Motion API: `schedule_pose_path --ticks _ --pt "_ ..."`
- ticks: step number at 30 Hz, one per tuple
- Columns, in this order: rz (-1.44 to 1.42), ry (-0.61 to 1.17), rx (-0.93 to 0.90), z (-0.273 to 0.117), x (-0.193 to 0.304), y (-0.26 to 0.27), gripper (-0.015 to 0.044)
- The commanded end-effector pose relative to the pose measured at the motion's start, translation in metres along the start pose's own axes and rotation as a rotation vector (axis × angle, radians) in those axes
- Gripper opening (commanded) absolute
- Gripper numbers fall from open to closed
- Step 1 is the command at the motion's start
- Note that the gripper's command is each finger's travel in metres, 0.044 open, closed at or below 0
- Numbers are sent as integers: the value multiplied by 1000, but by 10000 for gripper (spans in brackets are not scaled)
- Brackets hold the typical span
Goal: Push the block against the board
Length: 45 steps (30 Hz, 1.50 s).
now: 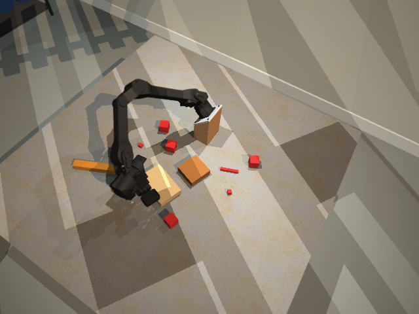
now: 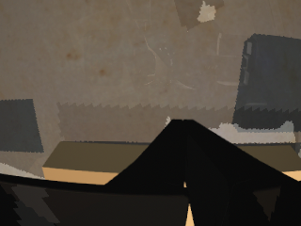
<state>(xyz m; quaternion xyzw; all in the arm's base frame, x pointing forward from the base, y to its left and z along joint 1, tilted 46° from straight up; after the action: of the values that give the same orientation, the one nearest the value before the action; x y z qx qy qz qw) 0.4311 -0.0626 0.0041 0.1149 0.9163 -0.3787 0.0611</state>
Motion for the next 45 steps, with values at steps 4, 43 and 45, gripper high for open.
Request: schedule_pose_path --ticks 4,43,45 --pt "-1 28 19 41 6 -5 0" --pt "-3 30 18 40 61 2 0" --pt "-3 30 18 40 64 2 0"
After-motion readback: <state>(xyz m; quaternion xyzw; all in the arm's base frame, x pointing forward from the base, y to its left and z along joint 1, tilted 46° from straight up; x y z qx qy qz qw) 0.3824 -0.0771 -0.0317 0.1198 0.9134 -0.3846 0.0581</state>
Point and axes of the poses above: the point midway between the two fingers, 35 mm back from their tips, its own z axis out along the fingers, its own y axis across the jaws, x = y × z, the point moved 2 cm from there along -z, back along the fingers, and after that the axes turned 6 degrees about -z, right-handed, at the moved point
